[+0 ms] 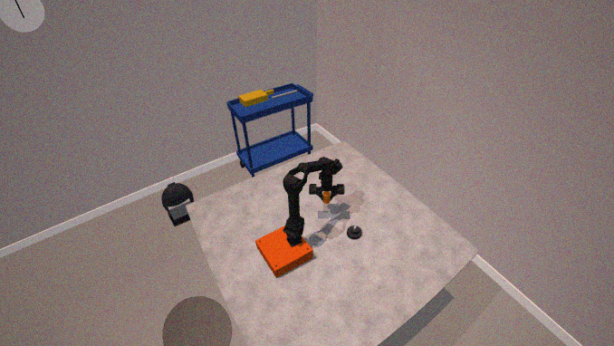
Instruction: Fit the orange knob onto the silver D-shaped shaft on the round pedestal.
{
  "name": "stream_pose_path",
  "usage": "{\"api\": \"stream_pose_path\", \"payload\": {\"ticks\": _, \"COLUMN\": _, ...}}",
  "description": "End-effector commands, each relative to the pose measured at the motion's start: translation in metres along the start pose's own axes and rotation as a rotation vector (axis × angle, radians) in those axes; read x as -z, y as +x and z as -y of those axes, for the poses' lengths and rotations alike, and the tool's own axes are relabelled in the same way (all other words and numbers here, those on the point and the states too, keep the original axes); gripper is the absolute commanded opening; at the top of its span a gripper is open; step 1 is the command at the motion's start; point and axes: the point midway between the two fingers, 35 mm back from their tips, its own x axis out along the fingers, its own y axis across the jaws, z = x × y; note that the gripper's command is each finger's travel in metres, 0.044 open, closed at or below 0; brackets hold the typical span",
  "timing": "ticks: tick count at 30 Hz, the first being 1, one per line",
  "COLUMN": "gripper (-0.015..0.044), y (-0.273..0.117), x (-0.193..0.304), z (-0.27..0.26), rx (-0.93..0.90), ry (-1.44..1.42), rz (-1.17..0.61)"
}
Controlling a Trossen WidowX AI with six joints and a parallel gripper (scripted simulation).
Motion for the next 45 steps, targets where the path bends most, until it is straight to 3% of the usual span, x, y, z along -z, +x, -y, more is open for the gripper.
{"api": "stream_pose_path", "payload": {"ticks": 1, "gripper": 0.0000, "y": 0.014, "x": -0.004, "z": 0.002, "rx": -0.020, "ry": -0.003, "rz": 0.012}}
{"api": "stream_pose_path", "payload": {"ticks": 21, "gripper": 0.0000, "y": 0.123, "x": -0.011, "z": 0.006, "rx": -0.023, "ry": 0.000, "rz": 0.010}}
{"api": "stream_pose_path", "payload": {"ticks": 30, "gripper": 0.0000, "y": 0.129, "x": -0.008, "z": 0.006, "rx": -0.023, "ry": 0.000, "rz": 0.010}}
{"api": "stream_pose_path", "payload": {"ticks": 39, "gripper": 0.0236, "y": 0.127, "x": -0.008, "z": 0.006, "rx": -0.023, "ry": -0.002, "rz": 0.003}}
{"api": "stream_pose_path", "payload": {"ticks": 45, "gripper": 0.0240, "y": 0.127, "x": -0.008, "z": 0.006, "rx": -0.023, "ry": -0.002, "rz": 0.003}}
